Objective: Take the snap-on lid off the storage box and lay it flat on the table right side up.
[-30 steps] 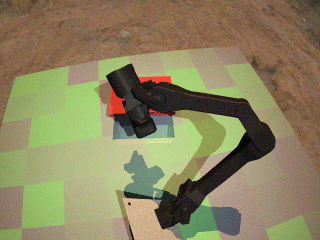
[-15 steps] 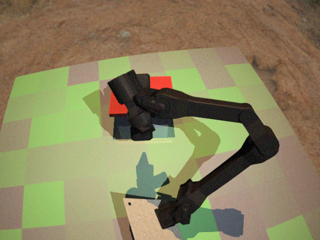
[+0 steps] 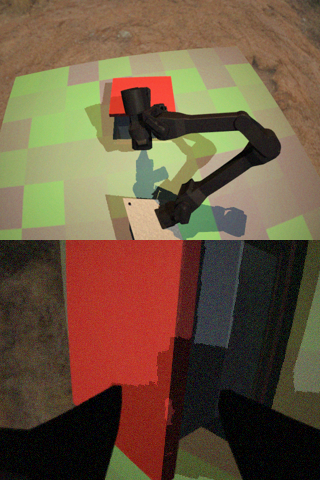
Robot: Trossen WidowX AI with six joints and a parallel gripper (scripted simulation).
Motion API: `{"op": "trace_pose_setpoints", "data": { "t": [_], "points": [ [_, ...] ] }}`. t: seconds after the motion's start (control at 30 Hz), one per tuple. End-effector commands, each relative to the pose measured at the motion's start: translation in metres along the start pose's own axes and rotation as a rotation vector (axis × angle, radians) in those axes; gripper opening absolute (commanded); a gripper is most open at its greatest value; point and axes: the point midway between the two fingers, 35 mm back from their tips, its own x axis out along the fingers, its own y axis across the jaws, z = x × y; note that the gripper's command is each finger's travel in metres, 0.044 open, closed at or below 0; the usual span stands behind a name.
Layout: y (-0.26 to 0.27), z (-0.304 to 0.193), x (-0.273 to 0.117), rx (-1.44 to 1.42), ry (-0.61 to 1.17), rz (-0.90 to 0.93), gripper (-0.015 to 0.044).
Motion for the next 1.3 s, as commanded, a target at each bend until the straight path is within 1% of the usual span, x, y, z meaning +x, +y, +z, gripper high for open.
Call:
{"op": "trace_pose_setpoints", "data": {
  "t": [0.0, 1.27],
  "points": [
    [-0.002, 0.0, 0.004, 0.0, 0.006, 0.0, 0.0235],
    [-0.001, 0.0, 0.065, 0.001, 0.004, 0.001, 0.0235]
  ]
}}
